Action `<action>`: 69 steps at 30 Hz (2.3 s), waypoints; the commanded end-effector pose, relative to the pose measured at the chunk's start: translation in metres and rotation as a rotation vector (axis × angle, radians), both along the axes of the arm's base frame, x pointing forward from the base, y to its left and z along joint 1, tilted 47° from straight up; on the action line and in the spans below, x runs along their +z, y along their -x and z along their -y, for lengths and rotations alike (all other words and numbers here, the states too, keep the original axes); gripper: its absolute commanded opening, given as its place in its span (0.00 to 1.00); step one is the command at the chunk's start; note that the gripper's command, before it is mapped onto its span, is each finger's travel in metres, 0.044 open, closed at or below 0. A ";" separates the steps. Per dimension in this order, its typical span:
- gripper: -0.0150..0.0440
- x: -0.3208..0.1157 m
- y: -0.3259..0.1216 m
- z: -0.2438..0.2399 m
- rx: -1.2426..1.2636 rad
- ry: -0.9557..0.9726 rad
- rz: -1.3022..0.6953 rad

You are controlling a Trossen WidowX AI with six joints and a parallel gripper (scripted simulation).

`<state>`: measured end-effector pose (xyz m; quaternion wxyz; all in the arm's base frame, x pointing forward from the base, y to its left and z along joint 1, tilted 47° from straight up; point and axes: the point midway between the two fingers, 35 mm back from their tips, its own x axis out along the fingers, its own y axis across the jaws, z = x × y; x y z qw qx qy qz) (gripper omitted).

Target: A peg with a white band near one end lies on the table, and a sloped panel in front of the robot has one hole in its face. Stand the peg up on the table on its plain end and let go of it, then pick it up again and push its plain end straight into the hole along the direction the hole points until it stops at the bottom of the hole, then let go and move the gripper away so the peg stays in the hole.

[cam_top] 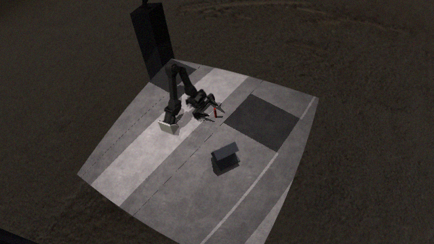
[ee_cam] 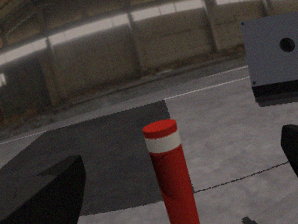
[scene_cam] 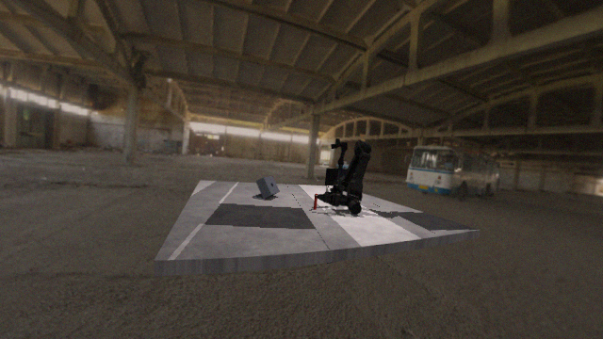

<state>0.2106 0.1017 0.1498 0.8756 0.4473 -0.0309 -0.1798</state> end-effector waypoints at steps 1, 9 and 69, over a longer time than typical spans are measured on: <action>1.00 0.001 -0.001 0.001 -0.001 -0.001 -0.003; 1.00 0.046 -0.012 0.048 -0.026 -0.044 -0.079; 1.00 0.030 -0.010 0.075 0.834 0.142 -1.081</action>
